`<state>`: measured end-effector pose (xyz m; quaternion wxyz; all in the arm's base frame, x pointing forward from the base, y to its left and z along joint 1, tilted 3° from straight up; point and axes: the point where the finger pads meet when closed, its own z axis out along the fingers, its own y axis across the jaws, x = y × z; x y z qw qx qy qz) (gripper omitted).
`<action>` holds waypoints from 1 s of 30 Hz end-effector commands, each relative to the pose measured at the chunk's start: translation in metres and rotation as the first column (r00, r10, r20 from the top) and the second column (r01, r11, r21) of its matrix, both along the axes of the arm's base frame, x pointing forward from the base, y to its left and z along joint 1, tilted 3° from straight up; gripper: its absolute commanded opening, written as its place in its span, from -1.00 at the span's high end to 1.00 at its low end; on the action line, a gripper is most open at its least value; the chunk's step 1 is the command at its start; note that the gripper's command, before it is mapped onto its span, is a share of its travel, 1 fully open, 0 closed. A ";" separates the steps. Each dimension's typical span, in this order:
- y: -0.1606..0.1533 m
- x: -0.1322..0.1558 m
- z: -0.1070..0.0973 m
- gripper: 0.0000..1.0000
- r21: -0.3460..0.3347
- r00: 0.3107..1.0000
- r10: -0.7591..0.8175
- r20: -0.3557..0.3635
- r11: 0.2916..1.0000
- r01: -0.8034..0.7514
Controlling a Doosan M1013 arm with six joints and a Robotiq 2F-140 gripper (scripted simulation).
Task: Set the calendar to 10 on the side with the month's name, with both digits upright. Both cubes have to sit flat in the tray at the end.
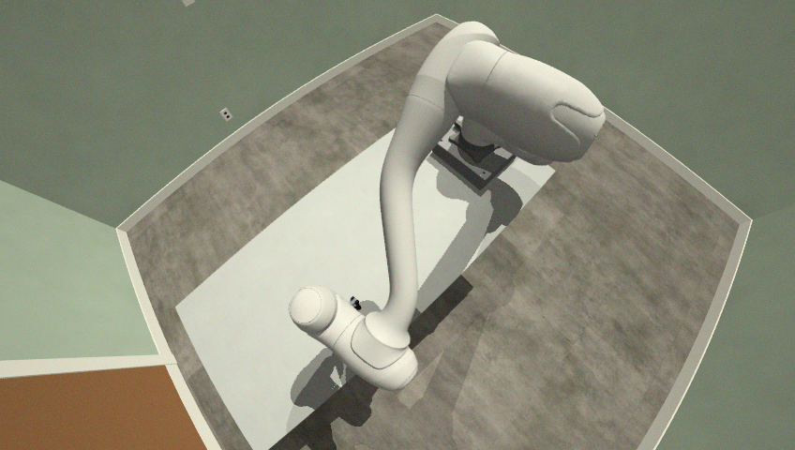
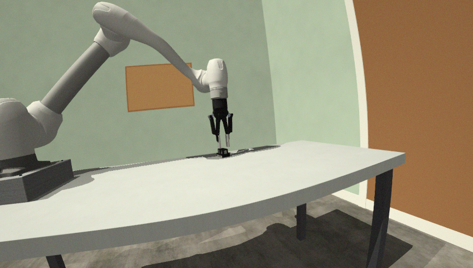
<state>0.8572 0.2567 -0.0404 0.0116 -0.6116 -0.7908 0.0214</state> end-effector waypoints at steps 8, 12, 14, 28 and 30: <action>0.000 0.000 0.000 0.30 0.000 1.000 0.000 0.000 1.000 0.000; 0.000 0.000 0.000 0.30 0.000 1.000 0.000 0.000 1.000 0.000; 0.000 0.000 0.000 0.30 0.000 1.000 0.000 0.000 1.000 0.000; 0.000 0.000 -0.005 0.30 0.000 1.000 0.000 0.000 1.000 0.000; 0.000 0.000 -0.007 0.30 0.000 1.000 0.000 0.000 1.000 0.000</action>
